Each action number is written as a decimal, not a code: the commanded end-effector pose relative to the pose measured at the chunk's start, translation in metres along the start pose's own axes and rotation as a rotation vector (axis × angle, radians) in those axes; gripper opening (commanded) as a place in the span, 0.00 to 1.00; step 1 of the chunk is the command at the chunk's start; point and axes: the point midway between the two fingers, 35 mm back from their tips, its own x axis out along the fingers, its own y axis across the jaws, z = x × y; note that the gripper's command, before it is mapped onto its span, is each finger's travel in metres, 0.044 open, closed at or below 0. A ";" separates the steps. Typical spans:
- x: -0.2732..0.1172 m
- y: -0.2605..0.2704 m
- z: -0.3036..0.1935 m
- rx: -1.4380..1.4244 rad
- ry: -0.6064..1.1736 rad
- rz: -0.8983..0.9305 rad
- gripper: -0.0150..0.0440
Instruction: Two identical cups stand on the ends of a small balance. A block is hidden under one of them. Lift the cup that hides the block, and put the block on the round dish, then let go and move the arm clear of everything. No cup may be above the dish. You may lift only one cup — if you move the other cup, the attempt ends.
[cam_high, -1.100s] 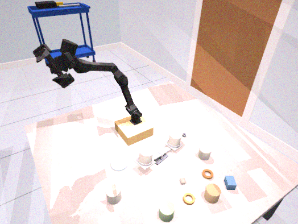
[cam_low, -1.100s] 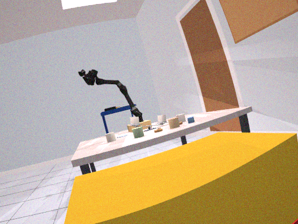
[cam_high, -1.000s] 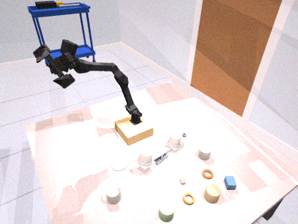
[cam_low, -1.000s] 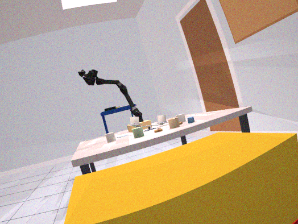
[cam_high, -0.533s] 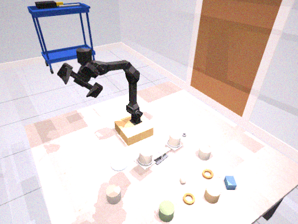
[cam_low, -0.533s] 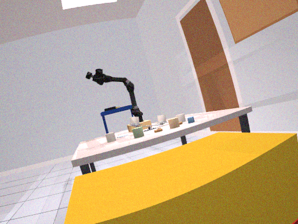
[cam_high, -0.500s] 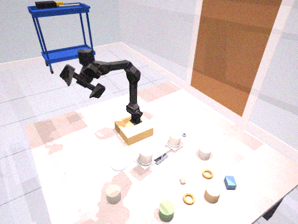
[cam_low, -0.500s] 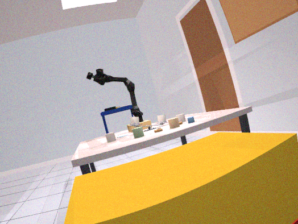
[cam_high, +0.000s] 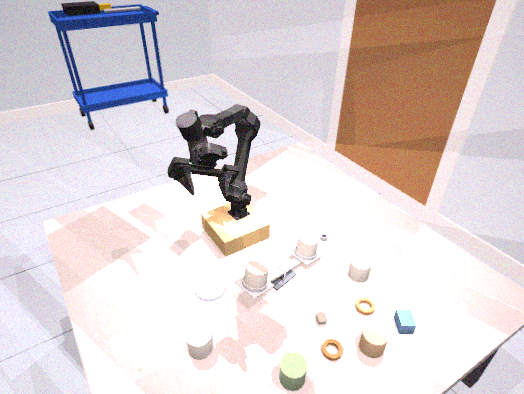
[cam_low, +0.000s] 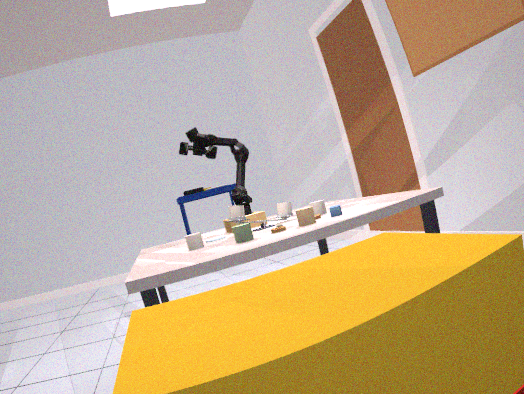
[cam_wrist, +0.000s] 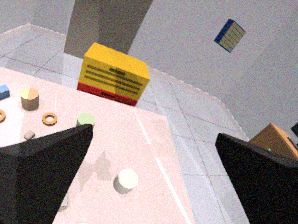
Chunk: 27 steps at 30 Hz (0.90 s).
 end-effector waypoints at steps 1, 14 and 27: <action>-0.003 0.052 -0.019 0.041 0.062 0.104 1.00; -0.041 0.206 -0.099 0.131 0.297 0.457 1.00; -0.048 0.234 -0.117 0.207 0.395 0.531 1.00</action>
